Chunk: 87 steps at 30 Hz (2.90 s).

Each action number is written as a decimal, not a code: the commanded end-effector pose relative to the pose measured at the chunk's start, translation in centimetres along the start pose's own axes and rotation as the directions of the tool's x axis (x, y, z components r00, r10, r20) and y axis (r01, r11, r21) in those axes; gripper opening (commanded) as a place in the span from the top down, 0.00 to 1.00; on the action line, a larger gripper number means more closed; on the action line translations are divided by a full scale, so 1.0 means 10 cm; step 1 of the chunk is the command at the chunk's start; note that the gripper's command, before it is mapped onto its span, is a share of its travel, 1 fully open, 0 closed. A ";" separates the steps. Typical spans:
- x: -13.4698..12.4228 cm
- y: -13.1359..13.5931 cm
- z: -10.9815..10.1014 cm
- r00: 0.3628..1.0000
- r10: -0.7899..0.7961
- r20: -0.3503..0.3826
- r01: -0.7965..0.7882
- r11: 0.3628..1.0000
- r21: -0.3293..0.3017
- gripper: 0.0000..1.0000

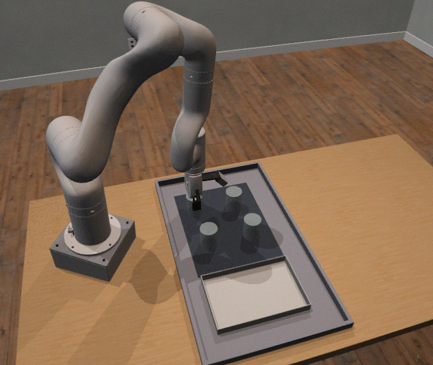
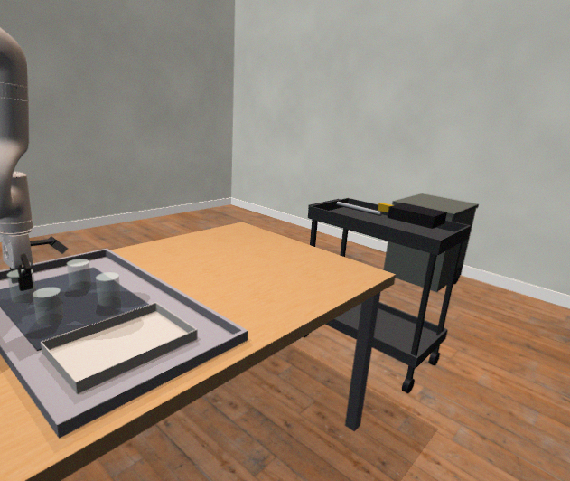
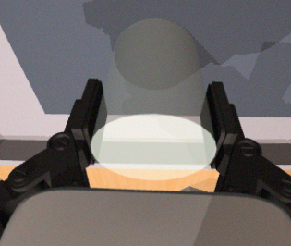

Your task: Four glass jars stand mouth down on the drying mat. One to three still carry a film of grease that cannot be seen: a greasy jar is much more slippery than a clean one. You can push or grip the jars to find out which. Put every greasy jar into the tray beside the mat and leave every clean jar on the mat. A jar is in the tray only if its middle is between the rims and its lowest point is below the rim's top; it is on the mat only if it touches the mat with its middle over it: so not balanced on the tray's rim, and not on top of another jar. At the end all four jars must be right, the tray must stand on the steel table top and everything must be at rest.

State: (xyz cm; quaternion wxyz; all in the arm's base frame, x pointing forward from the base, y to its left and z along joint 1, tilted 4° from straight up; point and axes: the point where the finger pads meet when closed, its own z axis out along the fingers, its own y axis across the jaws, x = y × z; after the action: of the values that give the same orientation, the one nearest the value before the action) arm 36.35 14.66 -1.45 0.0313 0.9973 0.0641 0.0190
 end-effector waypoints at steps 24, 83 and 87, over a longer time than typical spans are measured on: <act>-0.01 0.01 -0.53 1.000 0.001 -0.031 -0.001 1.000 0.024 1.00; 0.09 0.62 -1.40 1.000 0.001 -0.031 -0.001 1.000 0.024 1.00; 0.12 0.75 -1.40 1.000 0.001 -0.031 -0.001 1.000 0.024 1.00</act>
State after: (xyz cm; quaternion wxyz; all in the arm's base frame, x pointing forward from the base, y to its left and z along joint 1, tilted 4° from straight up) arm 37.37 9.30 12.83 -0.0376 0.9919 0.0680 0.1004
